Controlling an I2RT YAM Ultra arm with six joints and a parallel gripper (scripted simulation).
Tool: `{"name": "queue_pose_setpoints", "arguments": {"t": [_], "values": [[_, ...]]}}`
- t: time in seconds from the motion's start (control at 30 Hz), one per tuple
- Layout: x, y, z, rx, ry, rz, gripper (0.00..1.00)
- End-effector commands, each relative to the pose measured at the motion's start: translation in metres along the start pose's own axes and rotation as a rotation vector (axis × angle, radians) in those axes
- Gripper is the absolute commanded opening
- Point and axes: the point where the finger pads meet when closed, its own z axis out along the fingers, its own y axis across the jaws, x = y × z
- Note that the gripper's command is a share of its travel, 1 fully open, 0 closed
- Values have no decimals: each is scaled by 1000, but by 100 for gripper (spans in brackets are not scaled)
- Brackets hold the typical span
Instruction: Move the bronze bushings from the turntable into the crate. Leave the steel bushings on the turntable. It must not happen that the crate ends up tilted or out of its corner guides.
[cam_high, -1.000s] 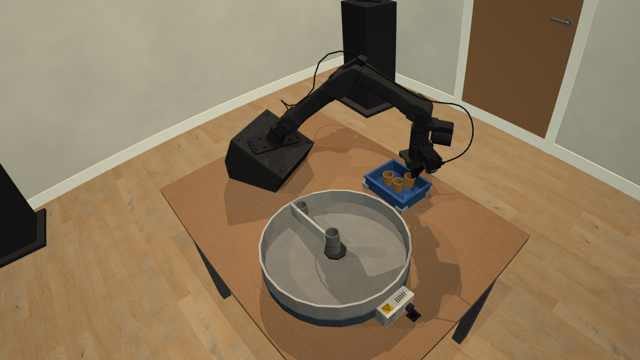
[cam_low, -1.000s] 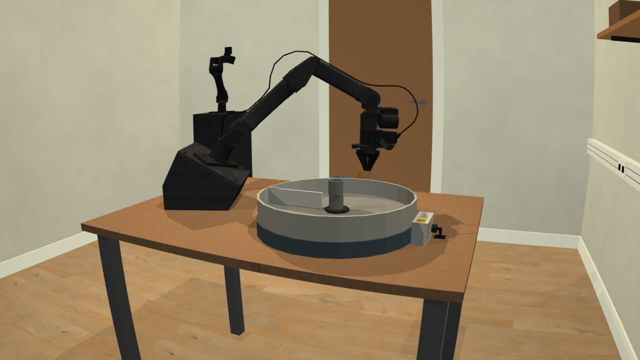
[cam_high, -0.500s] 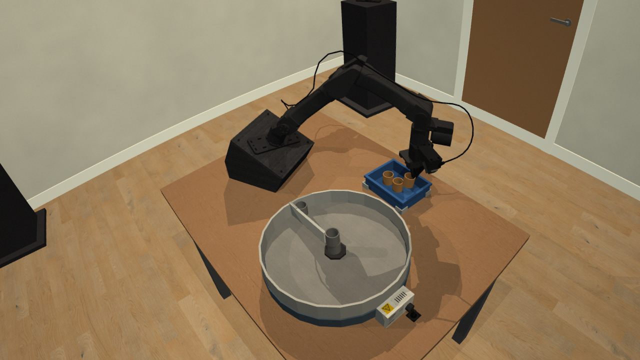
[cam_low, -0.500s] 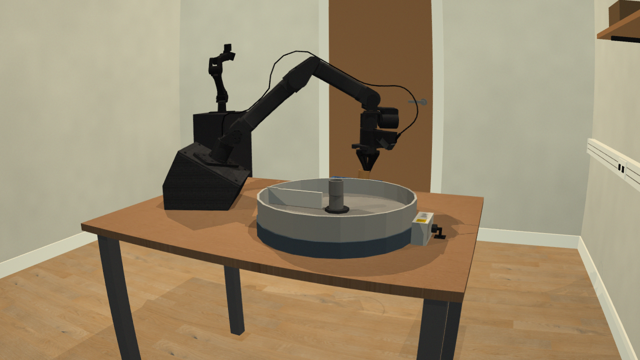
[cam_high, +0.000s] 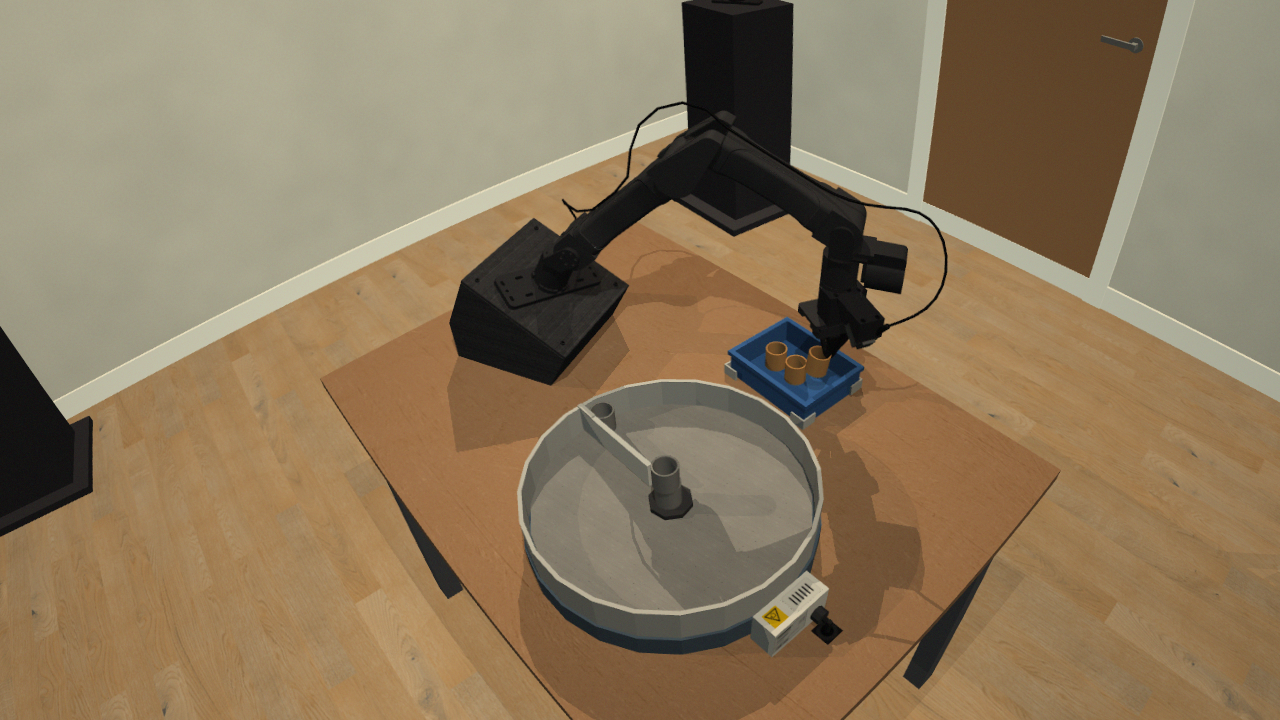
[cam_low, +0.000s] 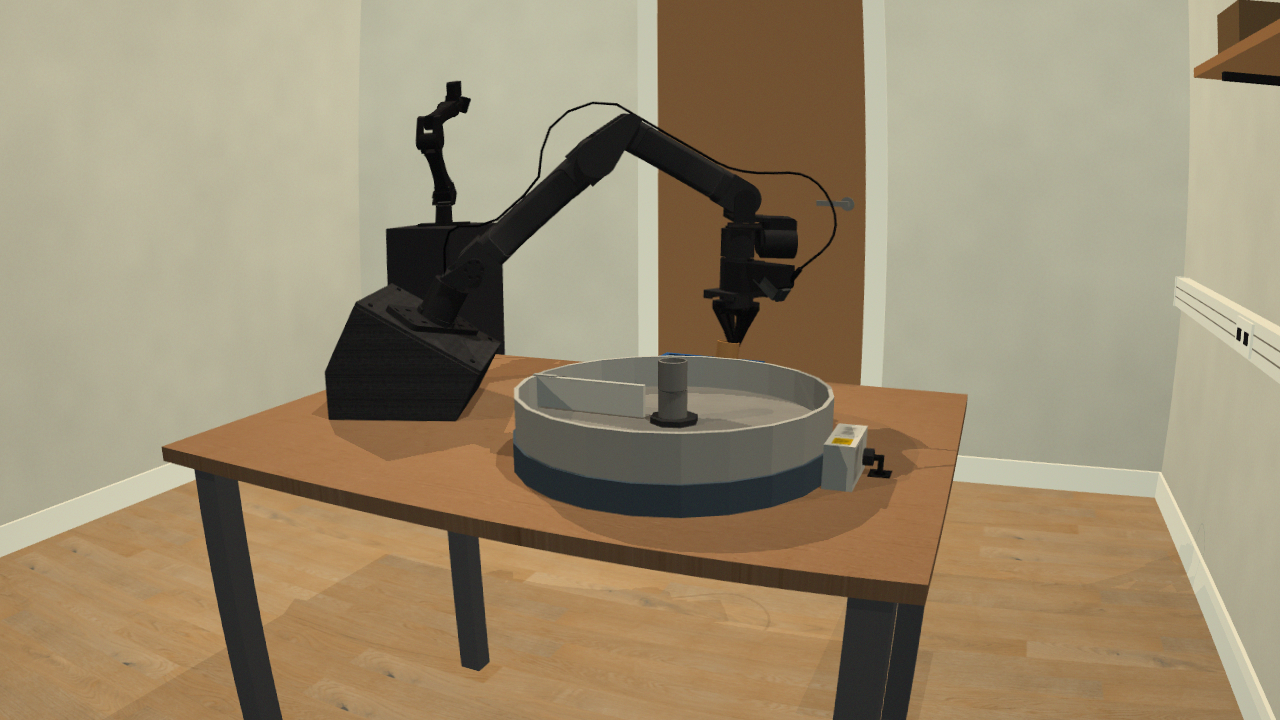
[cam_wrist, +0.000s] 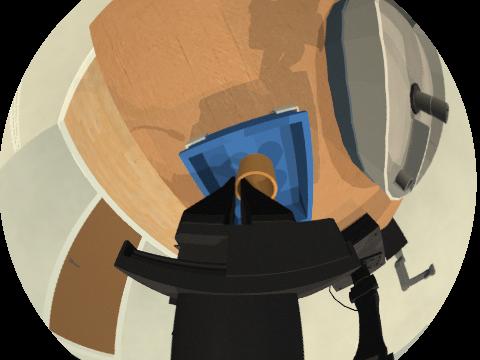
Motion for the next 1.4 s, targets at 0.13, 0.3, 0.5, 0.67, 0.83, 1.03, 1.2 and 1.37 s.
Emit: {"name": "queue_pose_setpoints", "arguments": {"t": [0.13,0.3,0.5,0.67,0.83,1.03,1.2,1.37], "values": [[-11,15,-25,-63,-48,8,0],[-11,15,-25,-63,-48,8,0],[-11,15,-25,-63,-48,8,0],[-11,15,-25,-63,-48,8,0],[-11,15,-25,-63,-48,8,0],[-12,16,-21,-65,-50,8,0],[-11,15,-13,-54,-42,7,0],[-14,16,-13,-65,-50,9,0]]}}
